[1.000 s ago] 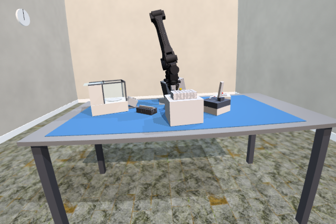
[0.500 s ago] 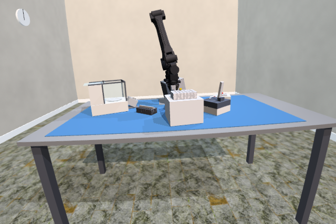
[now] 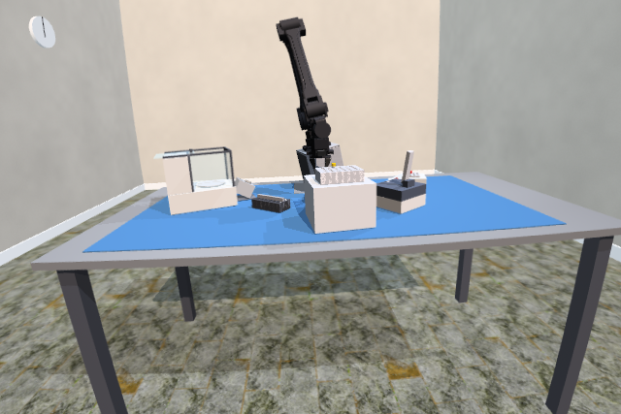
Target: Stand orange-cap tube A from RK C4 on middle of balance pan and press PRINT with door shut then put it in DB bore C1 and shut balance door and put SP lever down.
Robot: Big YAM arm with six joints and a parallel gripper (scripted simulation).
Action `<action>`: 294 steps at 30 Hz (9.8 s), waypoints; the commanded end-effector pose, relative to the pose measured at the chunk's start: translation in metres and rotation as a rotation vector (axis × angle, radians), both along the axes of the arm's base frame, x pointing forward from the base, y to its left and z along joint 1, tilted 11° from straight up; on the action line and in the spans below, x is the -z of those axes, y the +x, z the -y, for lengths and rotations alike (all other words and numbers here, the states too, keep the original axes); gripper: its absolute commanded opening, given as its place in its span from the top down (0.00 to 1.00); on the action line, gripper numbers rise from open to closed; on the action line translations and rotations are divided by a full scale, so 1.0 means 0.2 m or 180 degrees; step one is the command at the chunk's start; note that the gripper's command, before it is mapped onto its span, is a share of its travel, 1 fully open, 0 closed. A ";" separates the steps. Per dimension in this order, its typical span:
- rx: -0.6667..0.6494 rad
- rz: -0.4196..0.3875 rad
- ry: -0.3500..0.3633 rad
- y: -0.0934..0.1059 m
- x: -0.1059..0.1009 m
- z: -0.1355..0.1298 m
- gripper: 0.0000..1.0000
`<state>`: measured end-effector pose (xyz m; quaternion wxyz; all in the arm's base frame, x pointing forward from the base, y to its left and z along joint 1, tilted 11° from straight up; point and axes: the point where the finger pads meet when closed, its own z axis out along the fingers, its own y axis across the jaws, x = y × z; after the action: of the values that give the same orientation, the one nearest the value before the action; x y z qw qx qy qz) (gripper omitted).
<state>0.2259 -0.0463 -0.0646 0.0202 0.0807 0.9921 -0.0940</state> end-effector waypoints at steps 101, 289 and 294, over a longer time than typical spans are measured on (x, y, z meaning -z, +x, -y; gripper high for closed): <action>-0.0013 -0.0008 -0.0006 0.00 0.27 0.06 0.64; -0.0013 0.0038 -0.0011 0.03 0.12 0.07 0.91; -0.0013 0.0038 -0.0011 0.03 0.12 0.07 0.91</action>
<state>0.2254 -0.0595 -0.0916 0.0209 0.0784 0.9923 -0.0938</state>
